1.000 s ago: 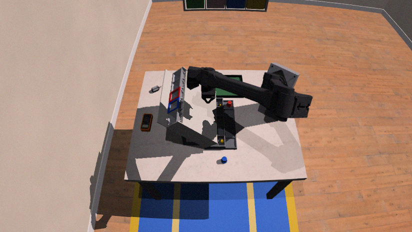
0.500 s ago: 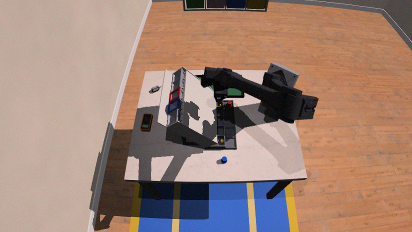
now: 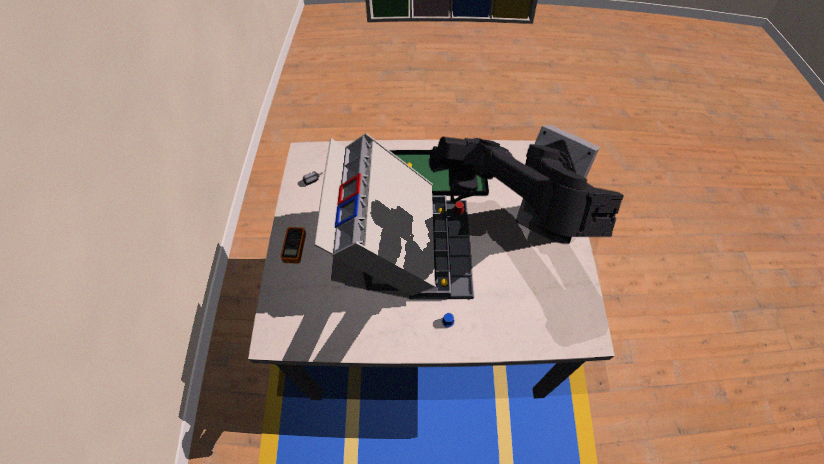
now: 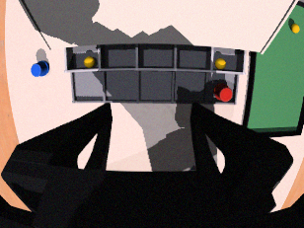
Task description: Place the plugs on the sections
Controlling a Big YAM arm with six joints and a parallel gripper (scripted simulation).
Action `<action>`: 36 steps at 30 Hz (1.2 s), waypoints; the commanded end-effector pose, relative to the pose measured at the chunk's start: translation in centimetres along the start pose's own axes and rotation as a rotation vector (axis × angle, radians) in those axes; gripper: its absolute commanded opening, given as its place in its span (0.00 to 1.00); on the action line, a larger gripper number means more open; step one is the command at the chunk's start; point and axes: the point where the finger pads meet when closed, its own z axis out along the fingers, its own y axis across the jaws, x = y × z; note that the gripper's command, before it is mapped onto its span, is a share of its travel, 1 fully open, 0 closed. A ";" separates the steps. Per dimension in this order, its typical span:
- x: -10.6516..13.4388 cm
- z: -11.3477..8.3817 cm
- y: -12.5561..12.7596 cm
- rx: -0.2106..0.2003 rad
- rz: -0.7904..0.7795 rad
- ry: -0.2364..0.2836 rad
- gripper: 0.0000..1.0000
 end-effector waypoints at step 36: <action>2.7 0.9 -1.4 -0.008 0.002 -0.104 0.56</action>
